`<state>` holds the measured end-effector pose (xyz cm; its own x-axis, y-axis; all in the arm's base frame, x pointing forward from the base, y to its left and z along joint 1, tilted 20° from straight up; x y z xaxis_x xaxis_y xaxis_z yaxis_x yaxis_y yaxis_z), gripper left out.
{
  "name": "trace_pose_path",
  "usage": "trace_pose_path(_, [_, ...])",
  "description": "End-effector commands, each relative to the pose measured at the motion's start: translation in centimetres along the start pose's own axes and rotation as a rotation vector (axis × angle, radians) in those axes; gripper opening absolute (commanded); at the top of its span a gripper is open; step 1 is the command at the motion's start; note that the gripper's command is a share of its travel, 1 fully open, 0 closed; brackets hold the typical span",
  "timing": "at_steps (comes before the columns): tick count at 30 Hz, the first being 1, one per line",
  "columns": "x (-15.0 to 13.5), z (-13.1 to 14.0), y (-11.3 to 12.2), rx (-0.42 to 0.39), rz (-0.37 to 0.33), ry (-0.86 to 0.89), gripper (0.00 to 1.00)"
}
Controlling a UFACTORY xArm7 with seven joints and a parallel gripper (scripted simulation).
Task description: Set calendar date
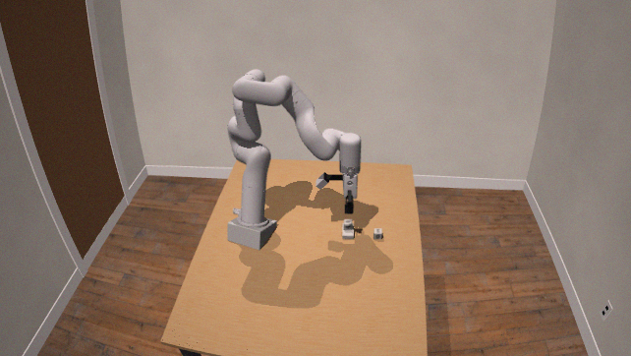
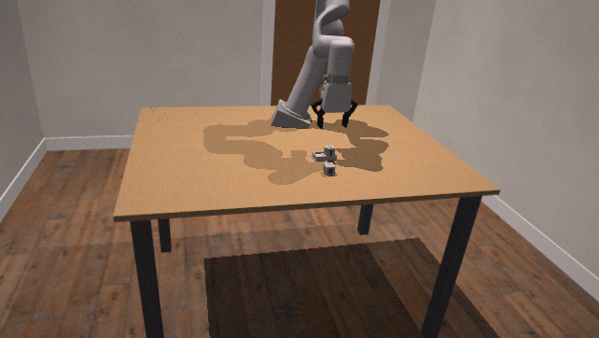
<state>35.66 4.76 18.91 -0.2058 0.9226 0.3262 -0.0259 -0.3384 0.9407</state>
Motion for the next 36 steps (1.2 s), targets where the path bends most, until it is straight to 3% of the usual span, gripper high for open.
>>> trace_pose_path(1, [0.0,0.1,0.1,-0.004,0.0,0.0,1.0])
trace_pose_path(10, [-0.2,0.2,0.1,0.002,-0.002,-0.034,1.0])
trace_pose_path(22, [-2.8,2.5,0.3,0.055,-0.033,-0.538,1.0])
trace_pose_path(27, [-3.2,3.2,0.3,0.059,-0.038,-0.652,1.0])
trace_pose_path(36, [-4.2,5.9,0.1,0.052,-0.046,-1.042,1.0])
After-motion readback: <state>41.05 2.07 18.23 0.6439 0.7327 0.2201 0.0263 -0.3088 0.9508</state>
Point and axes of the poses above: the point where the finger pads meet when closed, its own y axis back along the fingers, its own x axis across the jaws, z = x × y, the point moved 7 cm from there along y, back along the fingers, and after that the axes turned 2 degrees about -y, right-handed, at the moved point
